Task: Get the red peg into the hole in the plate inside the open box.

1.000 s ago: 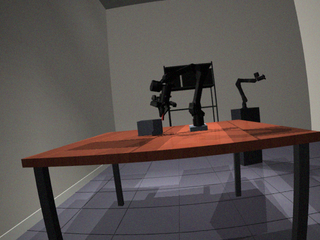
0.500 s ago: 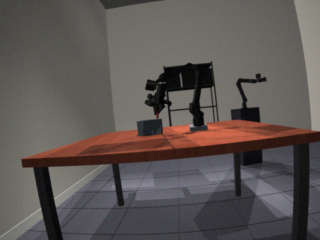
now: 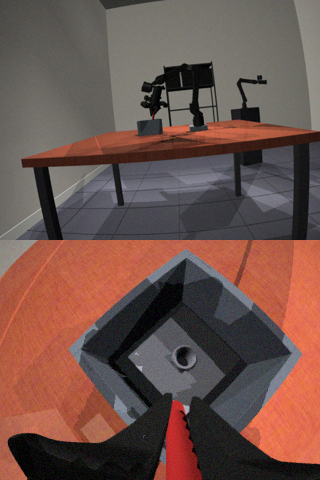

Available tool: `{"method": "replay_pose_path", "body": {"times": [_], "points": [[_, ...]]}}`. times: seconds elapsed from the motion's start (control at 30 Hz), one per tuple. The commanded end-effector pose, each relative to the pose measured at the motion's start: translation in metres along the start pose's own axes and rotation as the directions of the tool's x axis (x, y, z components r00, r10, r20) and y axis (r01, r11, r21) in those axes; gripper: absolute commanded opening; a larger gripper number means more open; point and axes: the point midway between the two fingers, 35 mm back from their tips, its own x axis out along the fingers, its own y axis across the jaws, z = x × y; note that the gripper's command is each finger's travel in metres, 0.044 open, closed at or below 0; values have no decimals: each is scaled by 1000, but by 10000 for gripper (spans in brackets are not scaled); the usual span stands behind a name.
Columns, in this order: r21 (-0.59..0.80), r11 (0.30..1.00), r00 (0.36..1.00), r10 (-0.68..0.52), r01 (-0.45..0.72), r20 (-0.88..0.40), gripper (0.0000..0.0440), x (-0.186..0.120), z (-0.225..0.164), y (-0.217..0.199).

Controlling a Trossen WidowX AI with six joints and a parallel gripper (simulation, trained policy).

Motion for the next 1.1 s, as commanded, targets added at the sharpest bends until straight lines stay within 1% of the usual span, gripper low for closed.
{"method": "replay_pose_path", "body": {"times": [0.0,0.3,0.63,0.7,0.73,0.87,0.93,1.07], "points": [[15,1000,1000,5,-5,8,1,5,11,2],[44,999,1000,-9,9,-9,4,26,27,-1],[45,998,998,-34,36,-51,2,54,30,-3],[37,998,997,-42,44,-60,19,59,29,-4],[32,998,997,-45,47,-64,37,62,30,-4],[7,998,995,-60,60,-77,127,69,31,-5],[-10,997,993,-75,75,-90,137,72,30,-7],[-32,996,992,-88,85,-89,136,74,37,-4]]}}
